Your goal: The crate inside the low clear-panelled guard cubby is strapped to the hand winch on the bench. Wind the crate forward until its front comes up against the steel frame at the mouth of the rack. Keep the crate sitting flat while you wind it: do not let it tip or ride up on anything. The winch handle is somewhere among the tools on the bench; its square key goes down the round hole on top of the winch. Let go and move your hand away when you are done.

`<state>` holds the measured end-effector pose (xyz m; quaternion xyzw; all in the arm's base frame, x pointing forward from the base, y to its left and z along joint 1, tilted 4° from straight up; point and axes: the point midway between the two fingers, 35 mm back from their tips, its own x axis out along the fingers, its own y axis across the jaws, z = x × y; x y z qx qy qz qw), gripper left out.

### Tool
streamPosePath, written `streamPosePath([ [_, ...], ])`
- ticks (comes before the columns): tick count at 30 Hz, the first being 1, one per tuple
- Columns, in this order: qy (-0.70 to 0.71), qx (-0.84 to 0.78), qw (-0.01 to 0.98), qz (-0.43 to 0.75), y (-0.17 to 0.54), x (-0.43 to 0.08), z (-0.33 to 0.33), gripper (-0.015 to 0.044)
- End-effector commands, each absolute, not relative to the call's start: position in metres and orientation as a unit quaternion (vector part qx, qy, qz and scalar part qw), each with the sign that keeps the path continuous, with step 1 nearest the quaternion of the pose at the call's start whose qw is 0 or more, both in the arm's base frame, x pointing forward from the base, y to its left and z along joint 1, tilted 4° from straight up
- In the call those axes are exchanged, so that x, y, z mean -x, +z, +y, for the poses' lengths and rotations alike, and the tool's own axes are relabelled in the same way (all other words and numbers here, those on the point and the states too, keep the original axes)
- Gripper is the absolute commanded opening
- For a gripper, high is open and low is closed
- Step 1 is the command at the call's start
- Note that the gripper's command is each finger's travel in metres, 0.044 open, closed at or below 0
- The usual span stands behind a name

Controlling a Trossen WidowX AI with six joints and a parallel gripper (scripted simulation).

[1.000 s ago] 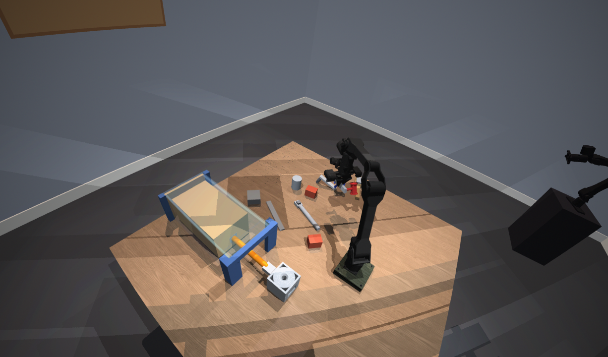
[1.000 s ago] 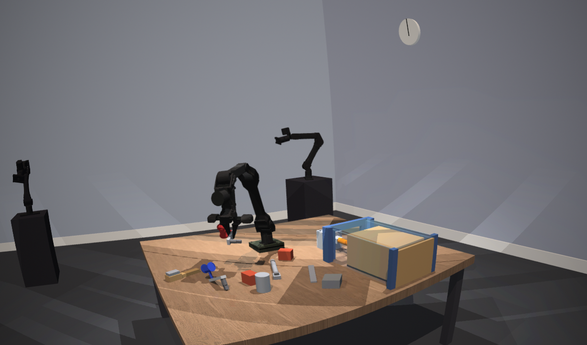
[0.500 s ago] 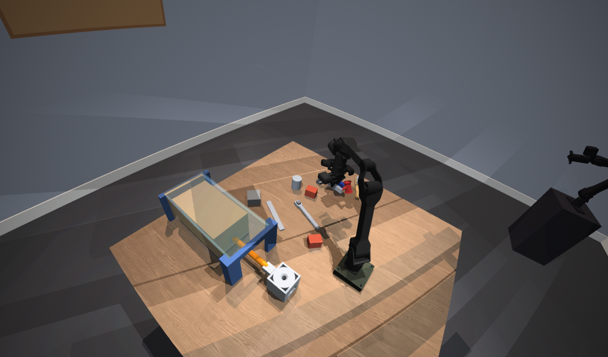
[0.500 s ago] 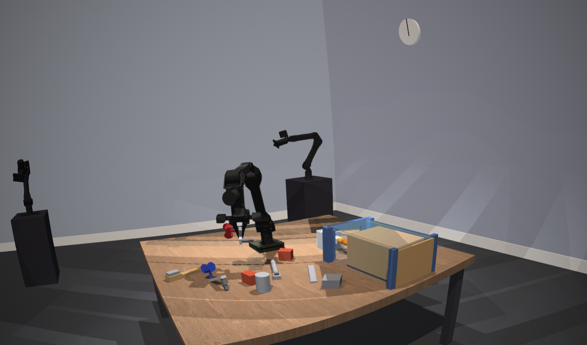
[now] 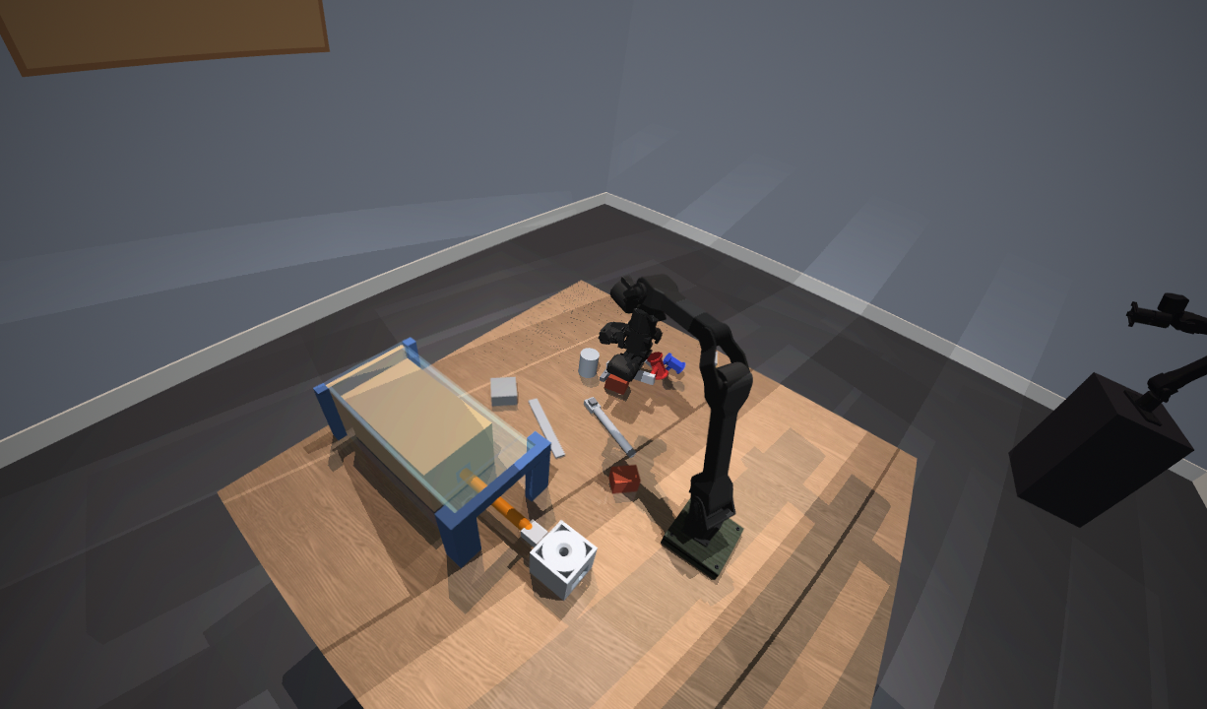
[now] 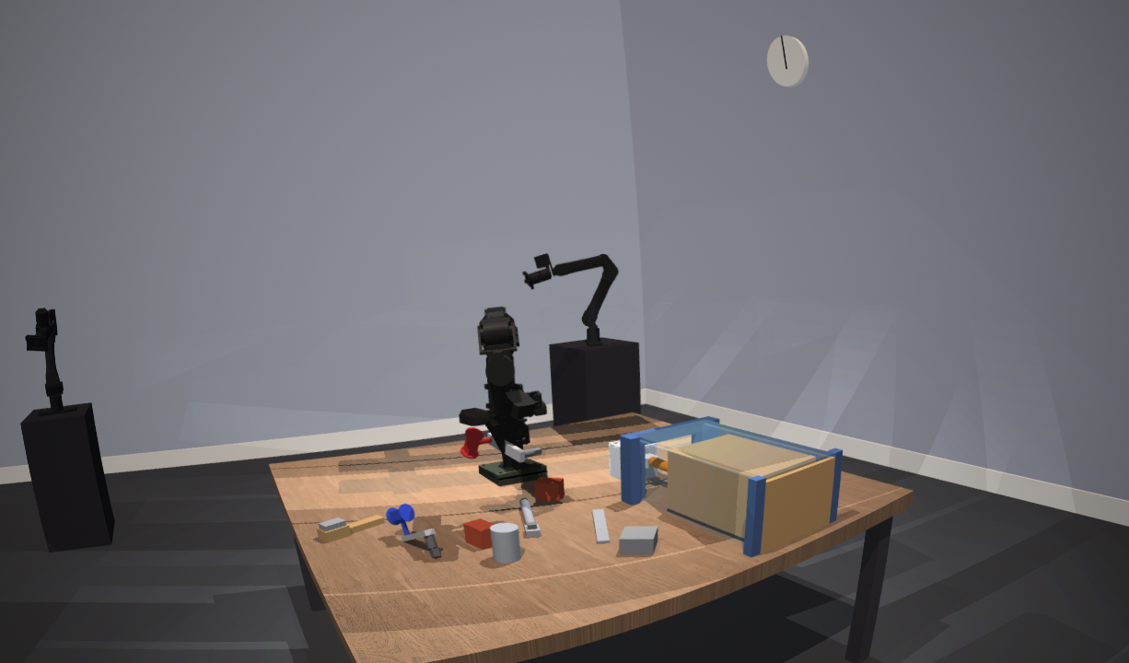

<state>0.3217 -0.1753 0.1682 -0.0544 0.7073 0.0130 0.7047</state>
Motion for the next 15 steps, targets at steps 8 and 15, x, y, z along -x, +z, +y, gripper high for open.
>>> streamPosePath([
  [8, 0.148, 0.197, 0.699, 0.671, 0.175, -0.345, -0.110, 0.0000],
  [15, 0.233, 0.283, 0.677, 0.638, 0.176, -0.353, -0.067, 0.0000],
])
